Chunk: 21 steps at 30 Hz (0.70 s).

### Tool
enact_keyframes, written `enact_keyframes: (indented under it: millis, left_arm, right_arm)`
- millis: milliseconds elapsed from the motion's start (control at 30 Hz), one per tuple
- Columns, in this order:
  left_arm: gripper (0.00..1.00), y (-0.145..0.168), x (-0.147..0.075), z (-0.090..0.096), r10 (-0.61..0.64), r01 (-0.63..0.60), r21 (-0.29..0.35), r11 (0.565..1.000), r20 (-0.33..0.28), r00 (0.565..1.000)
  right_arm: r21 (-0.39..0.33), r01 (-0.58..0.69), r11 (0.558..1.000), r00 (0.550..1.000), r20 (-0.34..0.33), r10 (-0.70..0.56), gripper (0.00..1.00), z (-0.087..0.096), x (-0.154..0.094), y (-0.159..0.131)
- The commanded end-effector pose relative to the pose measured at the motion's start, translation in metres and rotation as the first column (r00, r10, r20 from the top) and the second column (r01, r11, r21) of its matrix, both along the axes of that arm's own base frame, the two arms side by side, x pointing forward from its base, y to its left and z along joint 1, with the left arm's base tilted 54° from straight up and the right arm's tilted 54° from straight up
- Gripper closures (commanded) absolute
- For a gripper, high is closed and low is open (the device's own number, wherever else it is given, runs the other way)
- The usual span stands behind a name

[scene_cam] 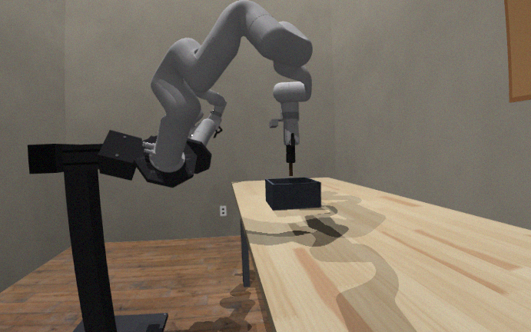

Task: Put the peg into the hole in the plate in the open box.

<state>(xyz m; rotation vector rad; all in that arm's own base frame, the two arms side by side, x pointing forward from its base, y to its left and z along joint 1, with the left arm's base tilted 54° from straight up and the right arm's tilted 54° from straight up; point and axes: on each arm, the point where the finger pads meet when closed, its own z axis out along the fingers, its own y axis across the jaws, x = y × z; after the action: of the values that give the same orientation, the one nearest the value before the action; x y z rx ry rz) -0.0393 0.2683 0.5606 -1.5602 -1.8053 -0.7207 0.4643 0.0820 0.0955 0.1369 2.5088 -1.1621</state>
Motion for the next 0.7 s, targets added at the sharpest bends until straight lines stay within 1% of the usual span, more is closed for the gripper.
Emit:
enact_keyframes:
  millis: [0, 667]
  left_arm:
    - [0.0, -0.0006, -0.0003, 0.0015, 0.0, 0.0, 0.003, 1.0, 0.002, 1.0]
    - [0.0, -0.0006, -0.0003, 0.0015, 0.0, 0.0, 0.003, 1.0, 0.002, 1.0]
  right_arm:
    - [0.003, -0.005, 1.0, 1.0, 0.002, 0.005, 1.0, 0.0008, 0.0005, 0.0031]
    - [0.003, -0.005, 1.0, 1.0, 0.002, 0.005, 1.0, -0.0026, 0.0022, -0.0013]
